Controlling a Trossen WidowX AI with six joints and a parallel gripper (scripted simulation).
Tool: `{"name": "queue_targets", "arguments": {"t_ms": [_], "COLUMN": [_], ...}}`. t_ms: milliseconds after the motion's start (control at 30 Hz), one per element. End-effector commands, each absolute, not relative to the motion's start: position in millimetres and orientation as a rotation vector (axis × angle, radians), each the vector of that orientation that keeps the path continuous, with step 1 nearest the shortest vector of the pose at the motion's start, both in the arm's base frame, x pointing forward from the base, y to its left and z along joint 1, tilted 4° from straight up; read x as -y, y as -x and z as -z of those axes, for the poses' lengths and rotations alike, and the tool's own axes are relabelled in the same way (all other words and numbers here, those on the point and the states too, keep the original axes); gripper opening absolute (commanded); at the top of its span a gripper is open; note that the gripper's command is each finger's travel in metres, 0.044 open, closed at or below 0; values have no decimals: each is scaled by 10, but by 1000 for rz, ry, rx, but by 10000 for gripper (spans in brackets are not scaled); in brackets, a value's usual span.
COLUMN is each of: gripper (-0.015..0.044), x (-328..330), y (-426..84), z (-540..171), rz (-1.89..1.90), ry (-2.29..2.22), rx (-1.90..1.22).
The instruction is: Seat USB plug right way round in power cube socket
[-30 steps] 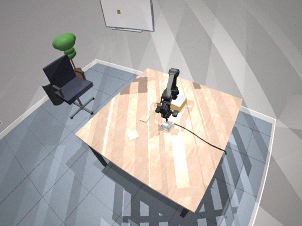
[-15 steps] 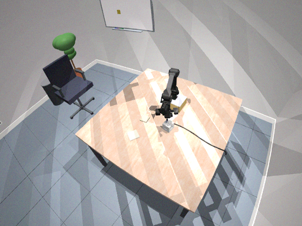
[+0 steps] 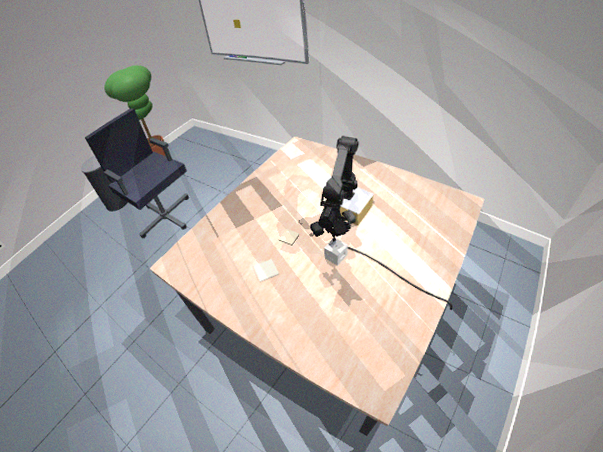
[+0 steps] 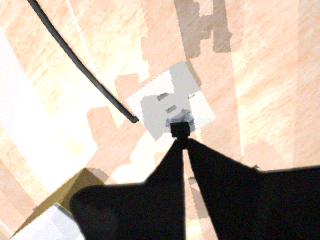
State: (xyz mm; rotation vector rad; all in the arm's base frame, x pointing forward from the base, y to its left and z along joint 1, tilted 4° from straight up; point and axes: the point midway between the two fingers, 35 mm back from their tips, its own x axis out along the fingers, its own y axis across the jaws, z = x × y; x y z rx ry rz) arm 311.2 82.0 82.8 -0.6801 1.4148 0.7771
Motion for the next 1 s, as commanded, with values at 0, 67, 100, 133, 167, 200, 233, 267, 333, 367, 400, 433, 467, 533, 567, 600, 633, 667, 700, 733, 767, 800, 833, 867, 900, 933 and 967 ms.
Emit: {"name": "queue_targets", "arguments": {"t_ms": [0, 67, 100, 133, 167, 200, 233, 267, 333, 367, 400, 433, 467, 533, 567, 600, 633, 667, 700, 733, 767, 800, 833, 867, 900, 933, 967], "gripper": [0, 0, 0, 0, 0, 0, 0, 0, 0, 0, 0, 0, 0, 0, 0, 0, 0, 0, 0, 0, 0, 0, 0, 0, 0, 0, 0], "x": [-820, -820, -820, -820, -820, -820, -820, -820, -820, -820, -820, -820, -820, -820, -820, -820, -820, -820, -820, -820, -820, -820, -820, -820, -820, -820, -820], "y": [-3110, -3110, -3110, -3110, -3110, -3110, -3110, -3110, -3110, -3110, -3110, -3110, -3110, -3110, -3110, -3110, -3110, -3110, -3110, -3110, -3110, -3110, -3110, -3110, -3110, -3110, -3112], "z": [-826, -826, -826, -826, -826, -826, -826, -826, -826, -826, -826, -826, -826, -826, -826, -826, -826, -826, -826, -826, -826, -826, -826, -826, -826, -826, -827], "rz": [-864, -903, -923, -942, -961, -981, -1000, -1019, -1058, -1077, -1096, -1115, -1134, -1159, -1162, -1162, -1162, -1162, -1162, -1162, -1162, -1162, -1162, -1162, -1162, -1162, -1159], "ry": [768, 808, 828, 848, 868, 888, 908, 928, 967, 987, 1007, 1027, 1046, 1072, 1076, 1076, 1076, 1076, 1076, 1076, 1076, 1076, 1076, 1076, 1076, 1076, 1073], "rx": [-1378, -1360, -1351, -1341, -1332, -1322, -1311, -1301, -1279, -1268, -1257, -1246, -1234, -1218, -1216, -1216, -1216, -1216, -1216, -1216, -1216, -1216, -1216, -1216, -1216, -1216, -1217]}}
